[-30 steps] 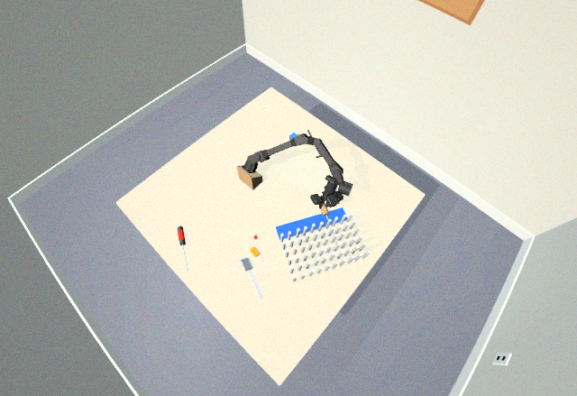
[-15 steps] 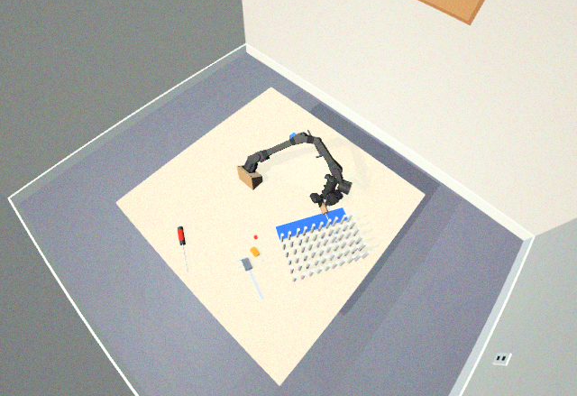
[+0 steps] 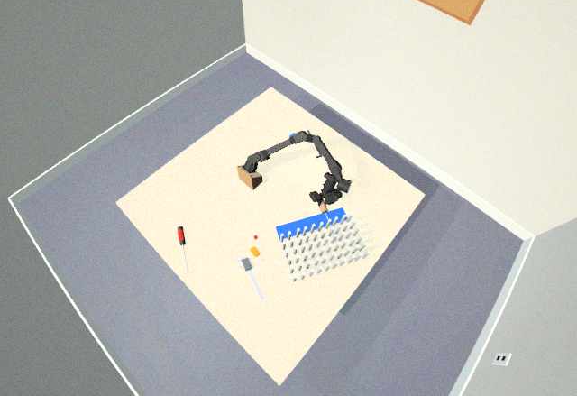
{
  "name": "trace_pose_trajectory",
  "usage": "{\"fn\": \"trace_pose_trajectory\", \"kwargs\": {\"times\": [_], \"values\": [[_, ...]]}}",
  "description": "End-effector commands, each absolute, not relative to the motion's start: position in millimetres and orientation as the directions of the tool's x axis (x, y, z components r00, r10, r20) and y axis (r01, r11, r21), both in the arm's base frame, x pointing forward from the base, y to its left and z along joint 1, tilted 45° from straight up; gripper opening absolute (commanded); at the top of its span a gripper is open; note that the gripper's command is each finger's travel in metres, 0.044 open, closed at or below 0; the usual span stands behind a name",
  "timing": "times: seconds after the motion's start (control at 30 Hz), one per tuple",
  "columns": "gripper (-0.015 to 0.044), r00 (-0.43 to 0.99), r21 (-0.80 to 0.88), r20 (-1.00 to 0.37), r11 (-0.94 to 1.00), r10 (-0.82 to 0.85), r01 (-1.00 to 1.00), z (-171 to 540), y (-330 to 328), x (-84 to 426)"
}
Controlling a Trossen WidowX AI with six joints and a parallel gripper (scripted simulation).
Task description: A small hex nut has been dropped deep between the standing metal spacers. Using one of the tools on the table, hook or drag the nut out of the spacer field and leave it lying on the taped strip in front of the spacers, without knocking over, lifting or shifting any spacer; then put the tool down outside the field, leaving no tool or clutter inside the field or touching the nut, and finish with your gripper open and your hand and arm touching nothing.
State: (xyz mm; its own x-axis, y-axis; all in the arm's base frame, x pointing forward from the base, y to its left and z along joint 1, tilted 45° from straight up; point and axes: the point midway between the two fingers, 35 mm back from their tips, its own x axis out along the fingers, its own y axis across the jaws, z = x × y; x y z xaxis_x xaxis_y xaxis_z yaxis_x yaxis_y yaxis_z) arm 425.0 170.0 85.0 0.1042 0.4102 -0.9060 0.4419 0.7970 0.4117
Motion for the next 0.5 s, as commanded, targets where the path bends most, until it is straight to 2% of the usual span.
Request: {"fn": "trace_pose_trajectory", "kwargs": {"times": [0.0, 0.47], "values": [[0.0000, 0.106, 0.409, -0.907, 0.795, 0.407, 0.447, 86.0, 170.2, 422.4], [0.0000, 0.106, 0.409, -0.907, 0.795, 0.408, 0.448, 88.9, 173.0, 414.7]]}}
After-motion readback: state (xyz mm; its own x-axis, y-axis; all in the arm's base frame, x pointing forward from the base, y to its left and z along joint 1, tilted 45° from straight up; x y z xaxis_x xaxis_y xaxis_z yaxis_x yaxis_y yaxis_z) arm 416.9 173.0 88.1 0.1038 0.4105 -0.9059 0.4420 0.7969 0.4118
